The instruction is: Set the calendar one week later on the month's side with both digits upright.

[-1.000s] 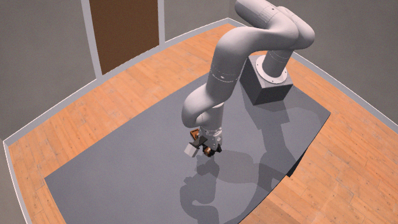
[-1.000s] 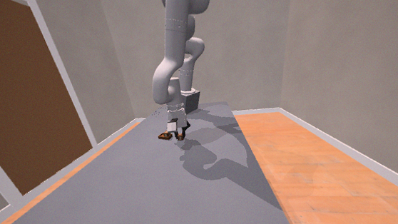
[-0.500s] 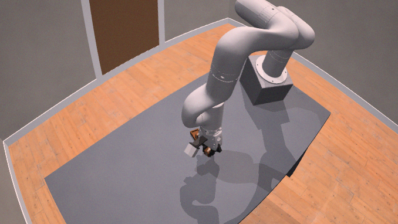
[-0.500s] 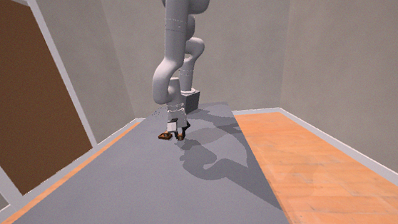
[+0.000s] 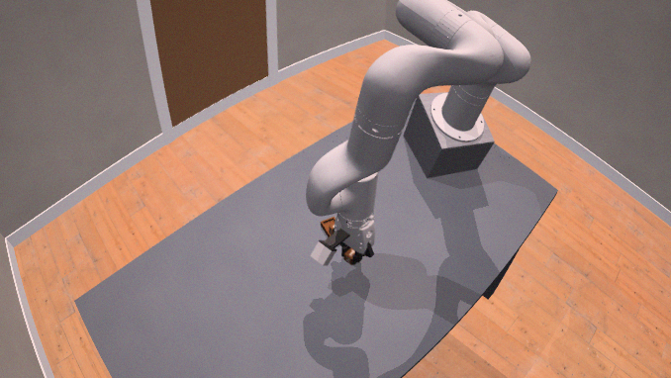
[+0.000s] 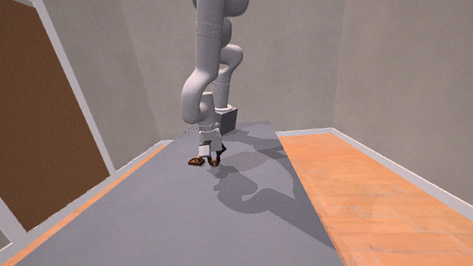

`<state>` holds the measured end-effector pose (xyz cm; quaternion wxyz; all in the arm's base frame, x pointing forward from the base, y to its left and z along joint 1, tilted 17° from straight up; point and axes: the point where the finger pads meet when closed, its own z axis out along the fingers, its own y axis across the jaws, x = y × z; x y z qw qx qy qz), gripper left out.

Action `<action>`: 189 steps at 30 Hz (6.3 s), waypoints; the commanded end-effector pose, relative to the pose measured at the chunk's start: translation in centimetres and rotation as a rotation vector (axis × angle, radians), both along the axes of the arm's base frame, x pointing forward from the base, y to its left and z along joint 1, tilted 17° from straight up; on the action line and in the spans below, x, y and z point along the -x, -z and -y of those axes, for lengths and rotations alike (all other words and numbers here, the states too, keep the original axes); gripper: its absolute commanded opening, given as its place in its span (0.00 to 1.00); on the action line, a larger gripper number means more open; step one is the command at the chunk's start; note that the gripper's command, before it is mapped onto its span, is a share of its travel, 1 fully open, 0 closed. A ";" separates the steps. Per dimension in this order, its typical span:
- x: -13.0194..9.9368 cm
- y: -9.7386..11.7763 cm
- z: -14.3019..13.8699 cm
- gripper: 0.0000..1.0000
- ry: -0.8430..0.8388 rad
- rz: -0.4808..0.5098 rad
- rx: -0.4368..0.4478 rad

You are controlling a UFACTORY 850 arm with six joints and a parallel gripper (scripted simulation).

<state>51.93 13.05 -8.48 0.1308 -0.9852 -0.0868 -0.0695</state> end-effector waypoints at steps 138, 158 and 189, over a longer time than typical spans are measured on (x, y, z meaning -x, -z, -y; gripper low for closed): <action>2.5 -0.8 12.8 0.27 -1.157 0.328 0.139; 2.5 -0.8 12.8 0.27 -1.157 0.328 0.139; 2.5 -0.8 12.9 0.27 -1.157 0.328 0.139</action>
